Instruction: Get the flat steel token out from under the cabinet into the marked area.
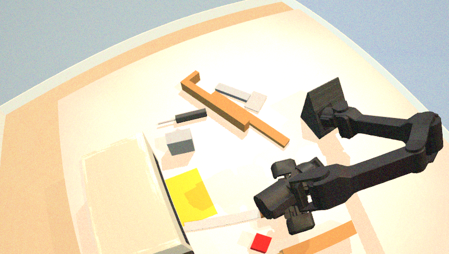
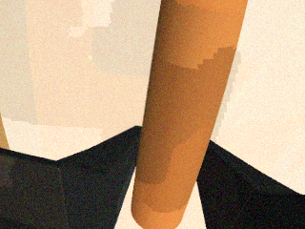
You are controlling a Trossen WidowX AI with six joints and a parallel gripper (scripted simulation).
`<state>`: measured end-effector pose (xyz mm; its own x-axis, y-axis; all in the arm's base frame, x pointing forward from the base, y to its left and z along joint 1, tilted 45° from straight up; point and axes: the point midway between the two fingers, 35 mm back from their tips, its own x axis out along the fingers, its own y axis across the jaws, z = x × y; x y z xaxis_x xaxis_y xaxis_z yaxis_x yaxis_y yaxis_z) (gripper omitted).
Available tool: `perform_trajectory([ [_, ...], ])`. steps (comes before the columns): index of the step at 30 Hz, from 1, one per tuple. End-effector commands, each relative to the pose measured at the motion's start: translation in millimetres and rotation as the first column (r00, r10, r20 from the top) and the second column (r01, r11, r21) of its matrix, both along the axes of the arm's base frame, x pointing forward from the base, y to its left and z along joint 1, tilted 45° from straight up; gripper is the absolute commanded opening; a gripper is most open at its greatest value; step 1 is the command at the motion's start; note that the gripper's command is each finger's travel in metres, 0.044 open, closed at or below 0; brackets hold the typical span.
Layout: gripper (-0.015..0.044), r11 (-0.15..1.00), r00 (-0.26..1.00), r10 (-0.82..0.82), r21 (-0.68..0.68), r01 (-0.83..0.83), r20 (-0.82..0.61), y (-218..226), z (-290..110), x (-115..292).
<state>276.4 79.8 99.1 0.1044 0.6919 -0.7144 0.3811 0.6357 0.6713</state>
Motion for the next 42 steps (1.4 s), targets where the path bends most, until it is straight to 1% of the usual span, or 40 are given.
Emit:
perform_trajectory([
  [1,0.0000,1.000,1.000,-0.002,0.002,0.002,-0.002,1.1,1.6,-4.0],
  [13,0.0000,1.000,1.000,-0.006,0.003,0.006,-0.007,3.6,3.6,-11.2],
  [42,0.0000,1.000,1.000,-0.014,0.004,0.014,-0.014,-7.9,-3.4,19.1],
])
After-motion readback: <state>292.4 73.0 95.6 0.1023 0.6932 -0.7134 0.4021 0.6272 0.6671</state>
